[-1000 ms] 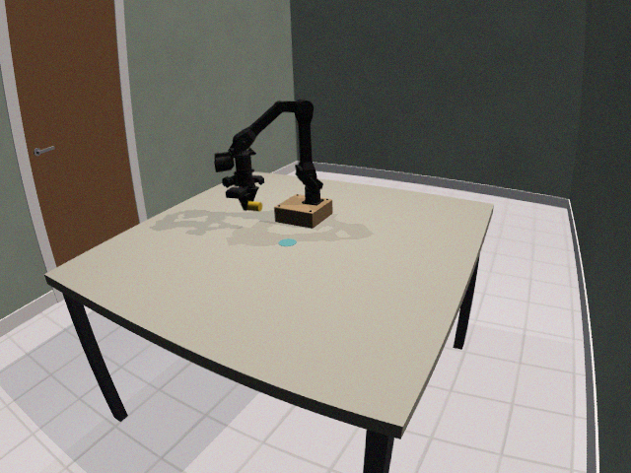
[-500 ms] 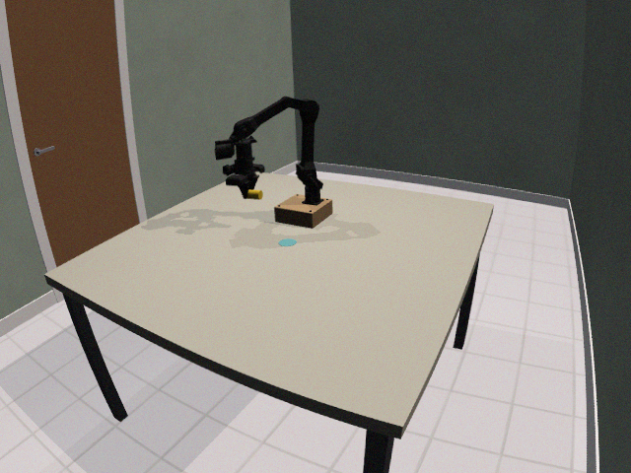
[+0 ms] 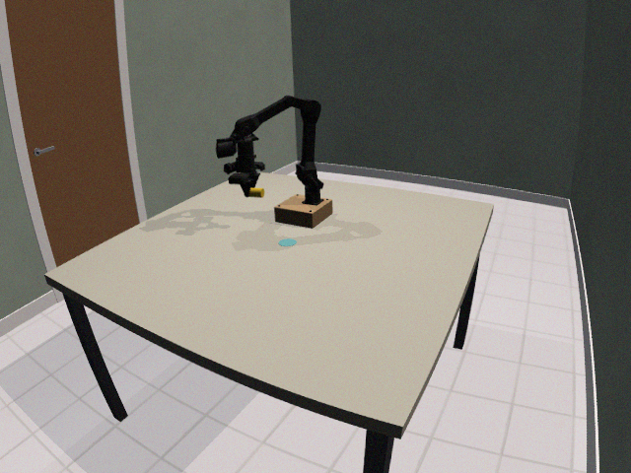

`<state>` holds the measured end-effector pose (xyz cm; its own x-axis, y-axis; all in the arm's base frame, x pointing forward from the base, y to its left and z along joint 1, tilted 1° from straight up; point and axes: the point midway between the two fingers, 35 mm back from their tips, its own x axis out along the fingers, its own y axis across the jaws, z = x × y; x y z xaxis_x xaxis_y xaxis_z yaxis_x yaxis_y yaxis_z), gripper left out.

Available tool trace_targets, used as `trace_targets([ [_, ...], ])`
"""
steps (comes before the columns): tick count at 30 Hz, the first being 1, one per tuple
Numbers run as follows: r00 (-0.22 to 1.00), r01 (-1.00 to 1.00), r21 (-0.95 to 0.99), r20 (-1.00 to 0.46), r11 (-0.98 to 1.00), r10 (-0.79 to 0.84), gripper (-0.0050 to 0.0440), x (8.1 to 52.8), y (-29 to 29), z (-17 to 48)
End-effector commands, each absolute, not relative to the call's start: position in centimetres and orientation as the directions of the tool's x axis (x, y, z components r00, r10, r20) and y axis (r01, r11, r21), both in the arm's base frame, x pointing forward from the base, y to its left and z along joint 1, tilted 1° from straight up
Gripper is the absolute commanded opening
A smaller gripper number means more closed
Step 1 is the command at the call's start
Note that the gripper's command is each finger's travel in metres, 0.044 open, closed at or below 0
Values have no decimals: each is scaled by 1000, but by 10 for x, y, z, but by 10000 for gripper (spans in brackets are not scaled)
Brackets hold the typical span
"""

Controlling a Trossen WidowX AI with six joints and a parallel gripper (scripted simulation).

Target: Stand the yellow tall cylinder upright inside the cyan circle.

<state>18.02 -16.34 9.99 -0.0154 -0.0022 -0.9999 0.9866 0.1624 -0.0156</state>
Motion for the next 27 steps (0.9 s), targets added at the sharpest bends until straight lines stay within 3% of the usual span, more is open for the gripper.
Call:
trace_targets([
  [1,-5,979,-9,-1000,203,-21,105,186,-159,106],
  [27,5,885,-13,-999,466,-37,105,218,-114,114],
])
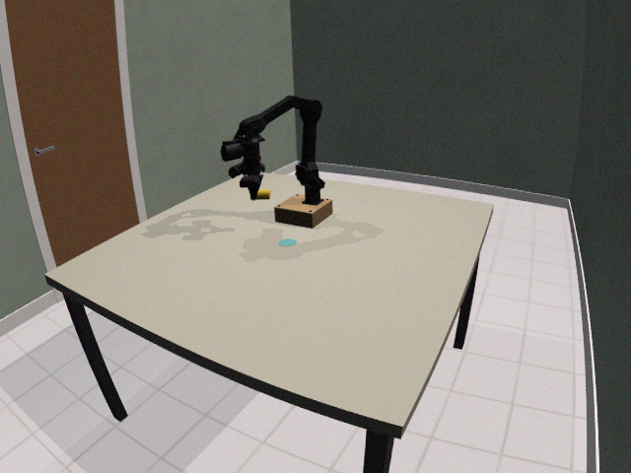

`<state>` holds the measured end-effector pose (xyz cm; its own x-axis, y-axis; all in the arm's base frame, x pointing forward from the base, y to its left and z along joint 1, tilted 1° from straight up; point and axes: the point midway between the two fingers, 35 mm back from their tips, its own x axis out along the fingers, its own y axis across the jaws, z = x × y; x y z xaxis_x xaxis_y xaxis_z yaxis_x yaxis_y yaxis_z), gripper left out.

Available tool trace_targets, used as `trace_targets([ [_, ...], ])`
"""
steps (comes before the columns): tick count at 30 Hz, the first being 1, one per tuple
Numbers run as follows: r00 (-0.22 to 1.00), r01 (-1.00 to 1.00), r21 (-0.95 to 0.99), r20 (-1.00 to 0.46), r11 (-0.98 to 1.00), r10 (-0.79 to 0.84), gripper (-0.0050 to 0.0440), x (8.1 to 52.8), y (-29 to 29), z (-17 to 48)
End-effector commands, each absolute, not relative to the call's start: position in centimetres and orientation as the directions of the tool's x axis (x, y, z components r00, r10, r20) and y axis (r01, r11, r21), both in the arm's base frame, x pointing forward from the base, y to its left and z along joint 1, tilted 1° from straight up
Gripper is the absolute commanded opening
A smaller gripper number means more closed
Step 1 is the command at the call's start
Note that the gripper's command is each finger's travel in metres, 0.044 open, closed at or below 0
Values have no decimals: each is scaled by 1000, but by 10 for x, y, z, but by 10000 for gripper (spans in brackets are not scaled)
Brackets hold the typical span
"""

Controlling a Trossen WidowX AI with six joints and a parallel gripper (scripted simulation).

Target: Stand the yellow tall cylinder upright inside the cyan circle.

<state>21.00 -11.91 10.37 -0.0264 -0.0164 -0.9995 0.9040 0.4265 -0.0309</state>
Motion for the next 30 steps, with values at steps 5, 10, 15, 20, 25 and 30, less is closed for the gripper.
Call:
trace_targets([
  [5,7,862,-12,-999,507,-36,105,222,-106,115],
  [10,10,838,-8,-1000,546,-29,105,227,-96,115],
  [15,13,805,-4,-1000,593,-23,105,232,-84,117],
  [20,13,770,-2,-1000,638,-19,105,237,-73,117],
  [25,14,747,-2,-1000,665,-19,105,239,-66,118],
  [30,17,708,3,-1000,706,-12,105,243,-53,120],
])
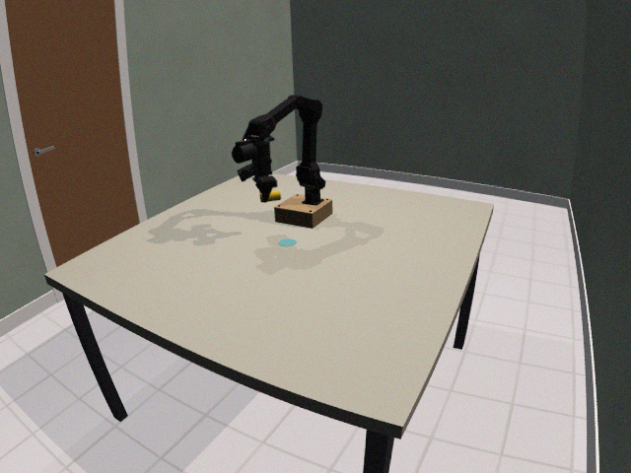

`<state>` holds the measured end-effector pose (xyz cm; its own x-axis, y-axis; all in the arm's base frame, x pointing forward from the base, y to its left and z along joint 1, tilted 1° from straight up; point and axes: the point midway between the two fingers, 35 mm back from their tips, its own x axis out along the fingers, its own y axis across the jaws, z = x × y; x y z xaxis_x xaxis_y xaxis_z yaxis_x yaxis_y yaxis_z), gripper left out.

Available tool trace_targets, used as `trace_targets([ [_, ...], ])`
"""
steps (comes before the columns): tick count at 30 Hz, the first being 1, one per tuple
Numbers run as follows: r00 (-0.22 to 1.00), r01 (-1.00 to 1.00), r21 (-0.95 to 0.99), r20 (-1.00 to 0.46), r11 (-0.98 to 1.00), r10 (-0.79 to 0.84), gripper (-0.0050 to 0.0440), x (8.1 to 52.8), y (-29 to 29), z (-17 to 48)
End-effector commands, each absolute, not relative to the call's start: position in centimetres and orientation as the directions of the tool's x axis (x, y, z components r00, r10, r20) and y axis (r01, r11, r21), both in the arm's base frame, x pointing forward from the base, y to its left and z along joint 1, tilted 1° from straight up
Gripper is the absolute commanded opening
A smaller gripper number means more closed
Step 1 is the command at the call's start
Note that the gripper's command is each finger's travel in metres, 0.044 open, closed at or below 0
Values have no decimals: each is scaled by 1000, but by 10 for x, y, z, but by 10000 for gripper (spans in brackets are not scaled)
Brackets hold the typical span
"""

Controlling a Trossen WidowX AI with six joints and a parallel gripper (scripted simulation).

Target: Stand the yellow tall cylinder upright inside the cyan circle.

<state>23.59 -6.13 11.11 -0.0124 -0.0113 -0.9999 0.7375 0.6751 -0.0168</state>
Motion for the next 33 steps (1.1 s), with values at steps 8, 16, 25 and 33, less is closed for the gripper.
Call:
trace_targets([
  [8,18,640,7,-1000,768,-6,105,247,-34,121],
  [16,19,586,12,-1000,811,1,105,249,-19,123],
  [25,18,499,16,-1000,867,8,105,251,4,125],
  [33,17,438,20,-1000,899,14,105,251,19,126],
])
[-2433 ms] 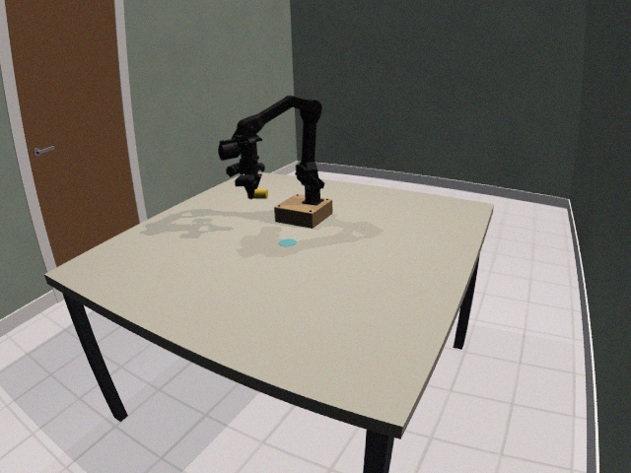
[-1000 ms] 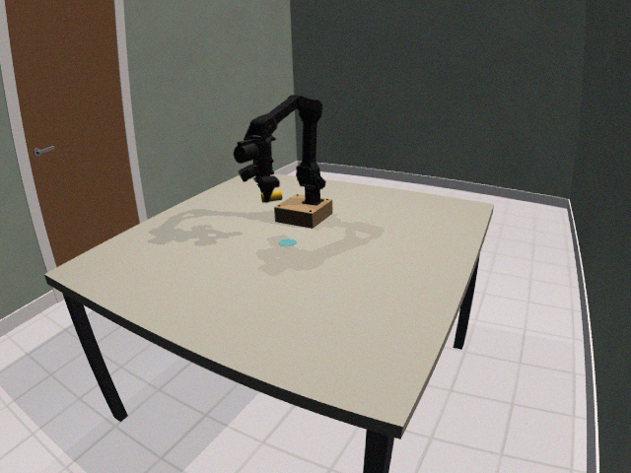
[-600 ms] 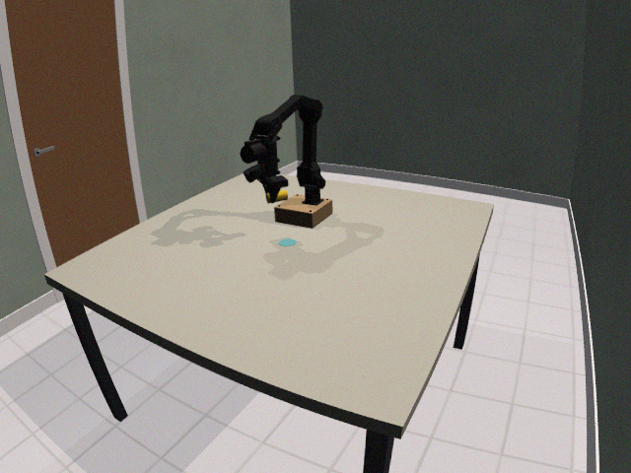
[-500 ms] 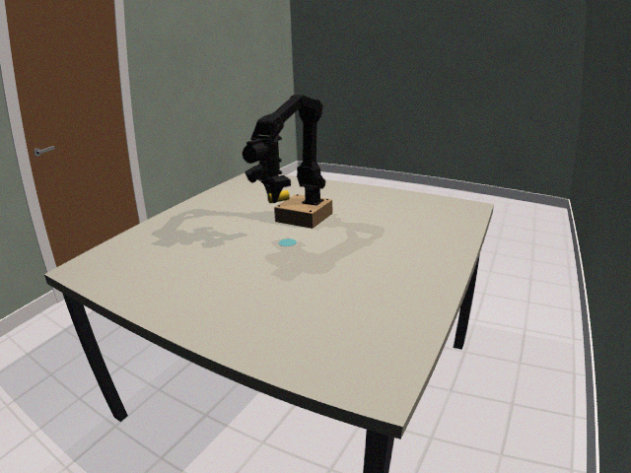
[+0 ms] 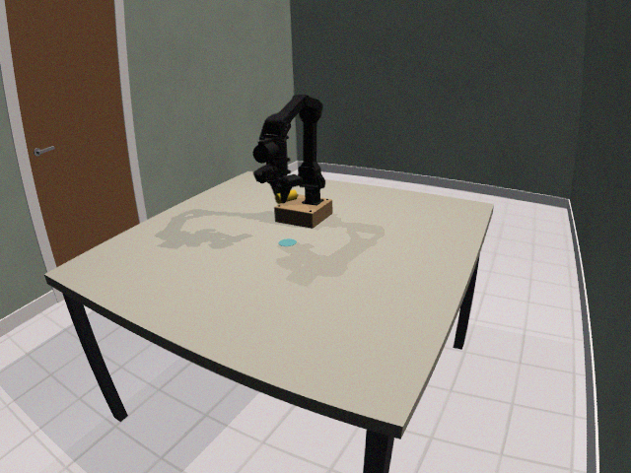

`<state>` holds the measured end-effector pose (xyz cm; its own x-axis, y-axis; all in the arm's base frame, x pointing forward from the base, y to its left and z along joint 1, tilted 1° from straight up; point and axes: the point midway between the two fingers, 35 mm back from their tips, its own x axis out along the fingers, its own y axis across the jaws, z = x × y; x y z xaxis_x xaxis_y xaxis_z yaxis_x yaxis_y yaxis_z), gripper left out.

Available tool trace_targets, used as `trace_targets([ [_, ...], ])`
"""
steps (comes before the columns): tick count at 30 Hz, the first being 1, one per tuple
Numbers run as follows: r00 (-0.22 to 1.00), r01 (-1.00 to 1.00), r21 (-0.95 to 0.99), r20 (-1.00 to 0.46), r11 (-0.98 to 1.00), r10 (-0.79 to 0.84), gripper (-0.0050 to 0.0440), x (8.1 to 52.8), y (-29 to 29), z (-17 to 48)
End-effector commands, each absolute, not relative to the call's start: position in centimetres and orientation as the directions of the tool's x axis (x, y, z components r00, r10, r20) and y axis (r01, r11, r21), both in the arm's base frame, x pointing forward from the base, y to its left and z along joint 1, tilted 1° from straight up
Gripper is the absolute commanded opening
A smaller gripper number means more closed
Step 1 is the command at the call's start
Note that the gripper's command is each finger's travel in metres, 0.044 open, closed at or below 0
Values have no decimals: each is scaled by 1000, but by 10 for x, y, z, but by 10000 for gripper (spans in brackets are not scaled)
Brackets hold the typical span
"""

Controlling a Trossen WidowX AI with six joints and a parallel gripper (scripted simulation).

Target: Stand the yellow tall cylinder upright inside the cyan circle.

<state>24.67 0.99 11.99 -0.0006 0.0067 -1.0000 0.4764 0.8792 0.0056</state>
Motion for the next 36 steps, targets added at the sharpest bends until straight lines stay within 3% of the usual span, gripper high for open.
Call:
trace_targets([
  [1,17,428,21,-1000,904,15,105,251,22,126],
  [11,19,405,7,-1000,914,-1,105,247,25,122],
  [36,157,331,-47,-982,942,-104,105,260,27,108],
])
